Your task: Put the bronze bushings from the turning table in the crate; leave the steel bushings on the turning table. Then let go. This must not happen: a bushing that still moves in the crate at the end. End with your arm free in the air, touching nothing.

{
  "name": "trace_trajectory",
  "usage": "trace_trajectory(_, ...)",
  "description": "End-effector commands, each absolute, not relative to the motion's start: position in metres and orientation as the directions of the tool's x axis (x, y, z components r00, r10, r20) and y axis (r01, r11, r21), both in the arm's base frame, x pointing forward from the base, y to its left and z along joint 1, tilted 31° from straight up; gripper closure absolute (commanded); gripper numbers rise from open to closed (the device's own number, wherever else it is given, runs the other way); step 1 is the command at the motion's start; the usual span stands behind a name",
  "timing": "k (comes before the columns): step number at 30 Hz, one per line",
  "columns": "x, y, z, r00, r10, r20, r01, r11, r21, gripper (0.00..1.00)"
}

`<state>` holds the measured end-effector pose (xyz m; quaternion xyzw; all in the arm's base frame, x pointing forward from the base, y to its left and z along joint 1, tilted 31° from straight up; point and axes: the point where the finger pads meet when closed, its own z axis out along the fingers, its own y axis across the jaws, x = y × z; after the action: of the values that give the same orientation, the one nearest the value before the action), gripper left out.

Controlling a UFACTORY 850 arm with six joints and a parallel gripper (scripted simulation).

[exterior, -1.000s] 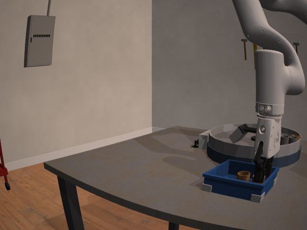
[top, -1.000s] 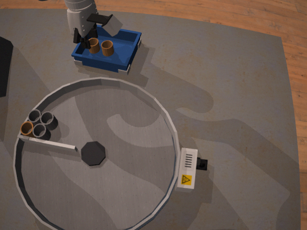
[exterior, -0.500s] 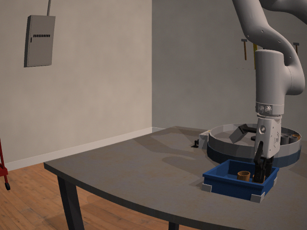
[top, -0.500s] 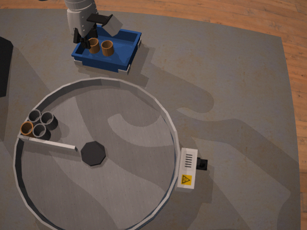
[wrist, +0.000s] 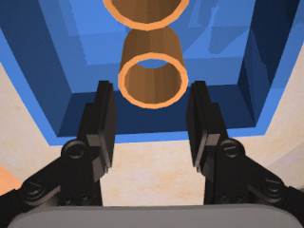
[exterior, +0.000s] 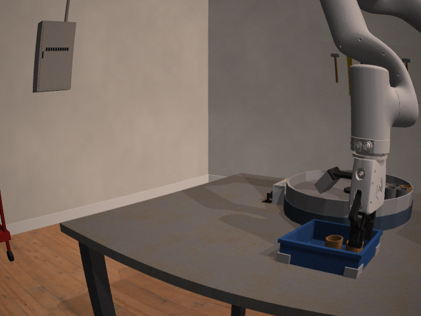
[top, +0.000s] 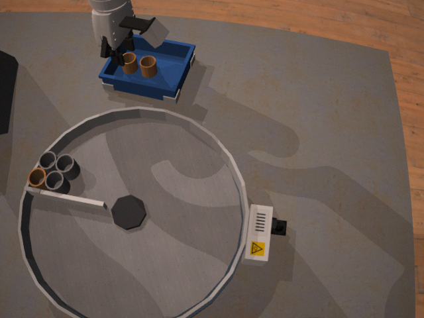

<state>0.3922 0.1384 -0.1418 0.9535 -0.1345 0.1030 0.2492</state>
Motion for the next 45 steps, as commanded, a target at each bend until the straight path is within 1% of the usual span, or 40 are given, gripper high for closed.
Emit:
trace_trajectory(1, 0.392, 0.144, -0.133, 0.942, -0.205, 0.264, -0.308, -0.840, 0.446, 0.52)
trace_trajectory(9, 0.387, 0.163, -0.101, 0.942, -0.205, 0.264, -0.308, -0.840, 0.446, 0.52)
trace_trajectory(19, 0.384, 0.176, -0.080, 0.942, -0.205, 0.264, -0.308, -0.840, 0.446, 0.52)
trace_trajectory(45, 0.383, 0.177, -0.078, 0.942, -0.205, 0.264, -0.308, -0.840, 0.446, 0.52)
